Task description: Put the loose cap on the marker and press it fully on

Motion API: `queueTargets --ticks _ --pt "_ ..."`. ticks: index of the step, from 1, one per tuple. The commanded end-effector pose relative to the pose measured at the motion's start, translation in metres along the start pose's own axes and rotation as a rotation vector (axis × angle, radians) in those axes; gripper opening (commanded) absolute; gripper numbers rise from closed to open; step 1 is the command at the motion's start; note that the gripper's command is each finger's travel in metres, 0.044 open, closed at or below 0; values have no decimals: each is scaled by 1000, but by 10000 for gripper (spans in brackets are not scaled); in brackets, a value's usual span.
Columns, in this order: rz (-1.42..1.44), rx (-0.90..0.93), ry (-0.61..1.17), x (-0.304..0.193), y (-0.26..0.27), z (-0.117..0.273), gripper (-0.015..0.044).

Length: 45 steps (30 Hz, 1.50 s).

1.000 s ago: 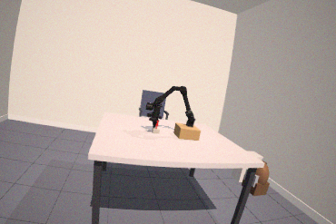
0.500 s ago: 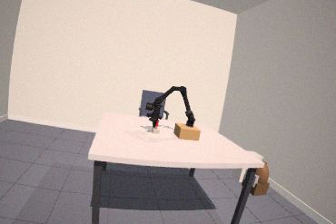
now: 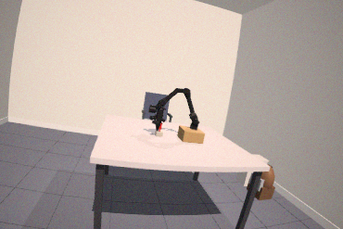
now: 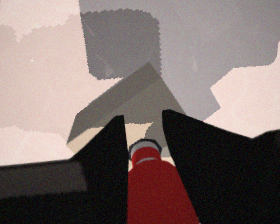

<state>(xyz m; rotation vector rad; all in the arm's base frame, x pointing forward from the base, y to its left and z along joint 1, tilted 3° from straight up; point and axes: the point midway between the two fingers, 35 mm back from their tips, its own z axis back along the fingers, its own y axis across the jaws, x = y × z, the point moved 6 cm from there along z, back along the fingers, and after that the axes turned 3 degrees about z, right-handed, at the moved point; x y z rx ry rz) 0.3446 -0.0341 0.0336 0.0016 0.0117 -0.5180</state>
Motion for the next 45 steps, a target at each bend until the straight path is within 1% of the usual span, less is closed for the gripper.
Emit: queueTargets --ticks 1,17,20,21,23,24,30,32,35,37,45 --pt "0 0 0 0 0 0 26" --pt "0 0 0 0 0 0 440" --pt "0 0 0 0 0 4 440" --pt "0 0 0 2 1 16 440" --pt "0 0 0 2 1 58 440" --pt "0 0 0 1 0 71 440" --pt "0 1 0 1 0 75 440" --pt "70 1 0 -2 0 78 387" --pt "369 1 4 -16 1 91 309" --pt "509 2 6 -22 1 97 256" --pt "527 2 6 -23 1 98 46"
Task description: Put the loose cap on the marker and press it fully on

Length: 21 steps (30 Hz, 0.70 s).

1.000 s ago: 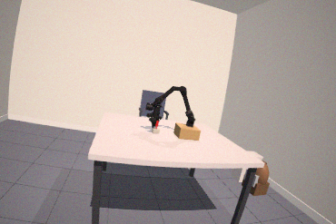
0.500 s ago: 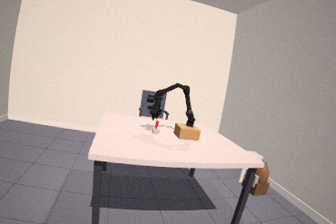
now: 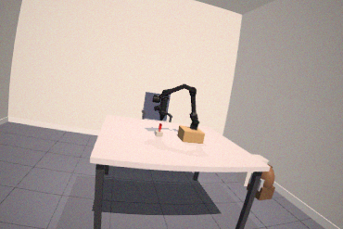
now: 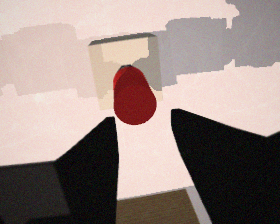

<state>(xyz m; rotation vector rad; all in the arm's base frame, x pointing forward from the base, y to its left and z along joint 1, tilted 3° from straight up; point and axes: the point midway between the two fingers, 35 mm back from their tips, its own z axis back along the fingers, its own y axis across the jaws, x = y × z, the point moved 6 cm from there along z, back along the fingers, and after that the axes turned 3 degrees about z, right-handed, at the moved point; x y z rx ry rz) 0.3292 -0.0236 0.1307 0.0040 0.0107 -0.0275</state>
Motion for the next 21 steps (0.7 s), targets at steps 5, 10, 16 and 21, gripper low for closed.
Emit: queueTargets --ticks 5,10,16,21 --pt "36 4 5 -3 1 1 0" --pt "36 4 5 -3 1 1 0" --pt "36 4 5 -3 1 0 0" --pt "36 4 5 -3 1 -7 0"
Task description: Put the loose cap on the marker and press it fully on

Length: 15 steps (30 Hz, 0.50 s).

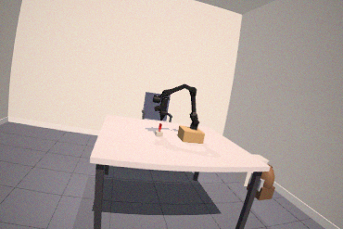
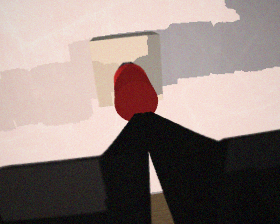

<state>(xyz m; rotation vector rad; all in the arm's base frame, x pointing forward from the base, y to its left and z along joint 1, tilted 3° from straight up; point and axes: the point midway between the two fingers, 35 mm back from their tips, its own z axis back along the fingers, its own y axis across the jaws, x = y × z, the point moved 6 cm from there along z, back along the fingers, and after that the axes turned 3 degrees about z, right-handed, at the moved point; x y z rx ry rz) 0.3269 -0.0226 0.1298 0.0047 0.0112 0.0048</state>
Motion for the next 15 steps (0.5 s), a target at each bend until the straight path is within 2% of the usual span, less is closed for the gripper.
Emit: queueTargets --ticks 1,15 --pt "4 3 5 -1 0 -7 0" --pt "4 3 5 -1 0 -25 0"
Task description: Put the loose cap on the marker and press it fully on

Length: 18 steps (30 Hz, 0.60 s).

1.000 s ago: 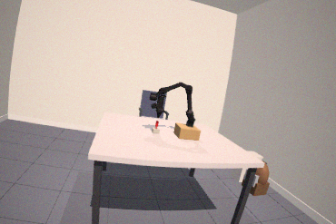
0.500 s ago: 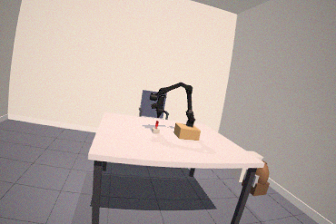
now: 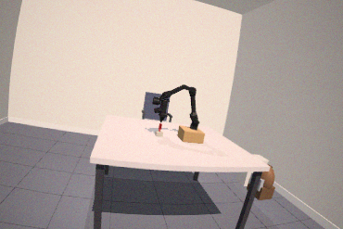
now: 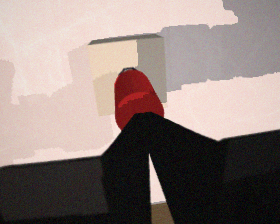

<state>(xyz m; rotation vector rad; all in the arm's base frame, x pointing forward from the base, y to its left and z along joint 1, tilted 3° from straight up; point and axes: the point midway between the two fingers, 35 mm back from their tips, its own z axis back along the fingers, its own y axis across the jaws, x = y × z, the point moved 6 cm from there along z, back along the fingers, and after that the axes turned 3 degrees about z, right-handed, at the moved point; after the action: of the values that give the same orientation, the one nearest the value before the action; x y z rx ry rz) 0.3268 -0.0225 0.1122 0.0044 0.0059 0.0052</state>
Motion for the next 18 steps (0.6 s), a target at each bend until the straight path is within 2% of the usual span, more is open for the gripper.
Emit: queueTargets --ticks 1,12,18 --pt "3 4 10 -1 0 -9 0" --pt "3 4 10 -1 1 -22 0" --pt "1 0 -4 1 0 -16 0"
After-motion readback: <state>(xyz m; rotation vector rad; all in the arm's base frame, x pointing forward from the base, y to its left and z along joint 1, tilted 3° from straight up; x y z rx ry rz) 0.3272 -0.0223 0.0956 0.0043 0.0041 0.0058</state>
